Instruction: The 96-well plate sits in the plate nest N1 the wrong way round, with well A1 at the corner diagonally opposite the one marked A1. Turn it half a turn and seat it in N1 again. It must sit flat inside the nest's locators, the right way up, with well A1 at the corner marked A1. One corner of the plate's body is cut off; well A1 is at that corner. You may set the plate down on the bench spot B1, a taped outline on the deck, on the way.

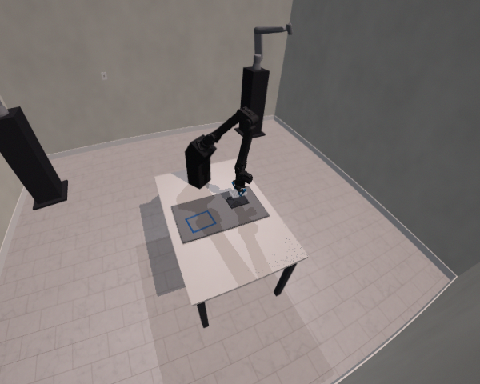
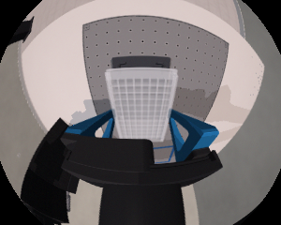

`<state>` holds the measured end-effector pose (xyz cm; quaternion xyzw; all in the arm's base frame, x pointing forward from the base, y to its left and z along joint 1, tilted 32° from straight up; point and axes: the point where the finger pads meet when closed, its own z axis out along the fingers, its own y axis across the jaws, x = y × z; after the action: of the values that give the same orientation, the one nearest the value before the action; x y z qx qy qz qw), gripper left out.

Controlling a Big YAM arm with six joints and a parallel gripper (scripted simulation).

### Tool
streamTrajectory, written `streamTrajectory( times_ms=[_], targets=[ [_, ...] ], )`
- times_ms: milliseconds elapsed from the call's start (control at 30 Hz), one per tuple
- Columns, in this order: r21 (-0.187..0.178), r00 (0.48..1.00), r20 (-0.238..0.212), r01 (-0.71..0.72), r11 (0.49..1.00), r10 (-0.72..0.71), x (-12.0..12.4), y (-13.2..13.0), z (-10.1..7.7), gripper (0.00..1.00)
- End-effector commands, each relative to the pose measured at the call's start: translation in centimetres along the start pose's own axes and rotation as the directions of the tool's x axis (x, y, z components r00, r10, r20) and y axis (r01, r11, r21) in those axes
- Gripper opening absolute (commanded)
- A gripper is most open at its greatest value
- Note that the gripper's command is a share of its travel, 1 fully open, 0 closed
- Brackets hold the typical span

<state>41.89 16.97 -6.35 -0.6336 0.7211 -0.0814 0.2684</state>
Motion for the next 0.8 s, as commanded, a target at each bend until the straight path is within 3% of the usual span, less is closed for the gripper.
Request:
streamTrajectory(
  times_ms=[0,467,533,767],
  targets=[
    [-0.004,1.0,-0.007,-0.004,1.0,0.004,0.5,-0.3,-0.3,0.0],
    [0.0,1.0,0.001,-0.002,1.0,0.002,0.1,-0.1,-0.3,0.0],
    [-0.017,0.996,-0.014,-0.09,0.996,0.09,1.7,0.4,0.0,0.0],
    [-0.005,0.971,-0.008,-0.241,0.971,0.241,3.1,-0.3,0.2,0.0]
  ],
)
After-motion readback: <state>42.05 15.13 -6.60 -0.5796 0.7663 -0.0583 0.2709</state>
